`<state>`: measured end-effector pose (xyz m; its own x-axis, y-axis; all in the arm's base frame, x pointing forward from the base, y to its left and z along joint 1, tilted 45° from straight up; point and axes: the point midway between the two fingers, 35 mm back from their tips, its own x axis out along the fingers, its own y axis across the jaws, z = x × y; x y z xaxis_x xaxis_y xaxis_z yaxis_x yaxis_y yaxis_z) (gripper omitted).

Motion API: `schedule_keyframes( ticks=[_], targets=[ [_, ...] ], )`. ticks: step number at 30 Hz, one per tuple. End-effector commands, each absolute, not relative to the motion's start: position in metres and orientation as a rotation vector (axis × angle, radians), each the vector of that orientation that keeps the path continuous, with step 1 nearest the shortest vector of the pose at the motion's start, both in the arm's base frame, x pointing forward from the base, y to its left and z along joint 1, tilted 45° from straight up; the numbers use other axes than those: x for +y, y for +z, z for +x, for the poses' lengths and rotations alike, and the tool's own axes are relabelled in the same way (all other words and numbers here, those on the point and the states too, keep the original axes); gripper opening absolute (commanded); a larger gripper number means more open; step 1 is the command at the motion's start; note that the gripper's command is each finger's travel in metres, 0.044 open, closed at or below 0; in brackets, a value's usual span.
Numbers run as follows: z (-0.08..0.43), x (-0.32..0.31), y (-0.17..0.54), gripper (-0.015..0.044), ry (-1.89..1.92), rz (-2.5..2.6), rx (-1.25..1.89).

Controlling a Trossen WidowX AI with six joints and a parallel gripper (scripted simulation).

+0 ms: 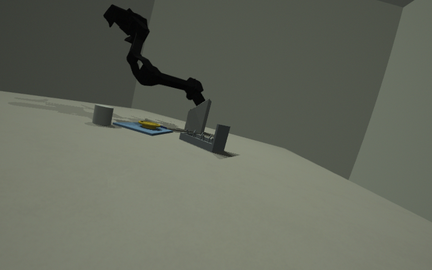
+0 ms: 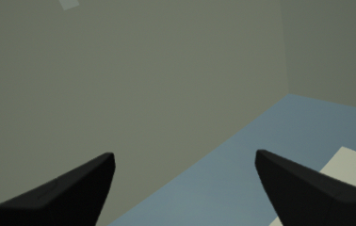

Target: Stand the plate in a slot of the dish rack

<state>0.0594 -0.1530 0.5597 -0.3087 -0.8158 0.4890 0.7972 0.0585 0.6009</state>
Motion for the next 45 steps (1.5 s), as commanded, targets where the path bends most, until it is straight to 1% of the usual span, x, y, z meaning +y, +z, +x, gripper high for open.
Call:
schedule_keyframes(
  ticks=[1, 13, 27, 37, 45],
  targets=[
    [0.058, -0.153, 0.560, 0.0400, -1.601, 0.023, -1.002],
    [-0.031, -0.119, 0.578, 0.0400, -1.803, -0.185, -1.183],
    [-0.118, -0.038, 0.578, 0.0400, -2.072, -0.472, -1.401],
    [-0.155, 0.037, 0.566, 0.0400, -2.274, -0.709, -1.540],
    [-0.164, 0.097, 0.550, 0.0400, -2.442, -0.903, -1.623]
  ],
)
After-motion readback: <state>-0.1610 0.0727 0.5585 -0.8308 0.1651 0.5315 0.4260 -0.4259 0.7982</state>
